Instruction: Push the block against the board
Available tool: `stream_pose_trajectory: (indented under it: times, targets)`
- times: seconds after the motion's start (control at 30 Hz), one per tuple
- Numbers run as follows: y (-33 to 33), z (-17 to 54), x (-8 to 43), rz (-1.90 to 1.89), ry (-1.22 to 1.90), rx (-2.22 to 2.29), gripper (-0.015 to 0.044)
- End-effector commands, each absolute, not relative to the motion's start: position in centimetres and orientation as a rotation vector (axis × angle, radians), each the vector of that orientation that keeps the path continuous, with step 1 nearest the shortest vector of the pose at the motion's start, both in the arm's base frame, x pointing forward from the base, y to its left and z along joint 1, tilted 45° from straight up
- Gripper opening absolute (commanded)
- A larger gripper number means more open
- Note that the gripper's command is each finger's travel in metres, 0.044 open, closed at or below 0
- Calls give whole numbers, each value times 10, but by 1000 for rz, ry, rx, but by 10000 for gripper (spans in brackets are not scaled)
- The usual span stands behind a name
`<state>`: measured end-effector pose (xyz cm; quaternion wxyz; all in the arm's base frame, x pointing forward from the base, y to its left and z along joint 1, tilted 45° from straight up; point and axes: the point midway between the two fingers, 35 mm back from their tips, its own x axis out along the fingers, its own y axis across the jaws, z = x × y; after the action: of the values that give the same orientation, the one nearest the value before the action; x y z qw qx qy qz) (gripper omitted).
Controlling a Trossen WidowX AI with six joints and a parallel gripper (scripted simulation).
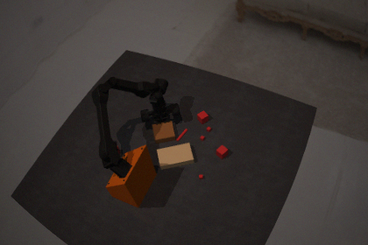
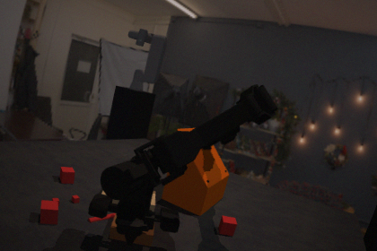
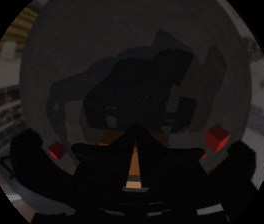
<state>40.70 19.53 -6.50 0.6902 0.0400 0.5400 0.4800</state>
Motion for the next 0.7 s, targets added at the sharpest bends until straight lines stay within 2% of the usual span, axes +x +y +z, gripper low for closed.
stream_pose_trajectory:
  times: [0.0,0.67]
  targets:
    - [194,-67,404,1075,1208,85,0]
    - [187,-72,394,1075,1209,85,0]
